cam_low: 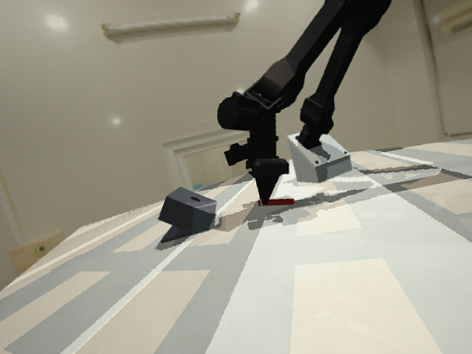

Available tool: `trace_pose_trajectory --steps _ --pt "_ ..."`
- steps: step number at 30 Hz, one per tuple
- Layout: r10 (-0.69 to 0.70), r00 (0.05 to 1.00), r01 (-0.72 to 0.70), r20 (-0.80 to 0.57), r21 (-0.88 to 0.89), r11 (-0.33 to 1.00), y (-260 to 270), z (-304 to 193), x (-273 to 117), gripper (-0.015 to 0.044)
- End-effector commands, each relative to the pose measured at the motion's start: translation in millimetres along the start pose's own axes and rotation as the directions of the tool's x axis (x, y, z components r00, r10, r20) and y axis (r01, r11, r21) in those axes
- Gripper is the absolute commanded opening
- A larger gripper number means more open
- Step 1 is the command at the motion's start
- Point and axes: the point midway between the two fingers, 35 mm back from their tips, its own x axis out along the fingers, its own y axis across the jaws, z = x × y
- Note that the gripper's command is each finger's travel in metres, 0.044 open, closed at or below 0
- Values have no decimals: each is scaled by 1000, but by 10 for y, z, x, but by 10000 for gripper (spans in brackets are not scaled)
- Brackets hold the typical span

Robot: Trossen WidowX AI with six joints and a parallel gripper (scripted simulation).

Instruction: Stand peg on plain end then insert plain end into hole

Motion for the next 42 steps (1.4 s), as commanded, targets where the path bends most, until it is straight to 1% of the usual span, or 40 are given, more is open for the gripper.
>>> trace_pose_trajectory --steps 1,21,42 --pt "-6 1000 6 30 6 1000 -25 -27 -13 49" --pt "-7 979 6 202 7 1000 -23 -103 -124 49" --pt "-8 927 5 376 8 1000 -20 -203 -224 49"
